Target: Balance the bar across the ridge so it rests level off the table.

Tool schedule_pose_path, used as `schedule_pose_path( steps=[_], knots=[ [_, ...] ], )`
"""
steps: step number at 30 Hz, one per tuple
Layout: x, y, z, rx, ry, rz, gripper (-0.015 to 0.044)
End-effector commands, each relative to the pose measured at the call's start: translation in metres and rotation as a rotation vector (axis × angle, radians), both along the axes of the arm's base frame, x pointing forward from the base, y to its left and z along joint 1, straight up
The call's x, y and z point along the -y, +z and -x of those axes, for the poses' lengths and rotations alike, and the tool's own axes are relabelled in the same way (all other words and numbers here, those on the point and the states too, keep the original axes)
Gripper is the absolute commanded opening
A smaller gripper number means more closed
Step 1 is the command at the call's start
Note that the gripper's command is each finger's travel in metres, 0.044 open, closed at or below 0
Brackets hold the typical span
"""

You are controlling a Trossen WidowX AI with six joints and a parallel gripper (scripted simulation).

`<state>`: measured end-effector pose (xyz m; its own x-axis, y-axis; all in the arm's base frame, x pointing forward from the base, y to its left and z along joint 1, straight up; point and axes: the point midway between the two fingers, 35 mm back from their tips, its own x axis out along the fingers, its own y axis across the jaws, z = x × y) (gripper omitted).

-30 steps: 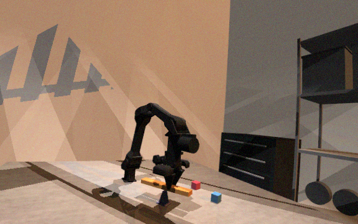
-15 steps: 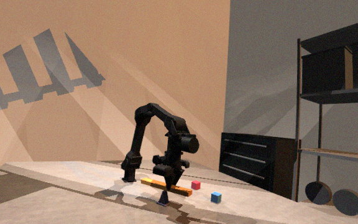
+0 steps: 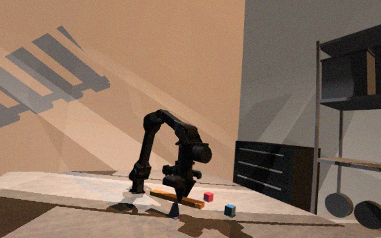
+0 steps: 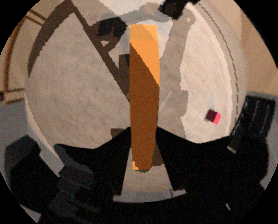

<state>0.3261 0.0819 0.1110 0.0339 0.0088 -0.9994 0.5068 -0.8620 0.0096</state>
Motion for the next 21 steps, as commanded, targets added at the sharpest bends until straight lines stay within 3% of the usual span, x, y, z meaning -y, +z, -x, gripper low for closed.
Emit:
schedule_pose_path(
  steps=[1, 21],
  knots=[
    [0.0, -0.0009, -0.0003, 0.0, 0.002, 0.0, 0.0],
    [0.0, -0.0026, -0.0003, 0.0, 0.002, 0.0, 0.0]
  ],
)
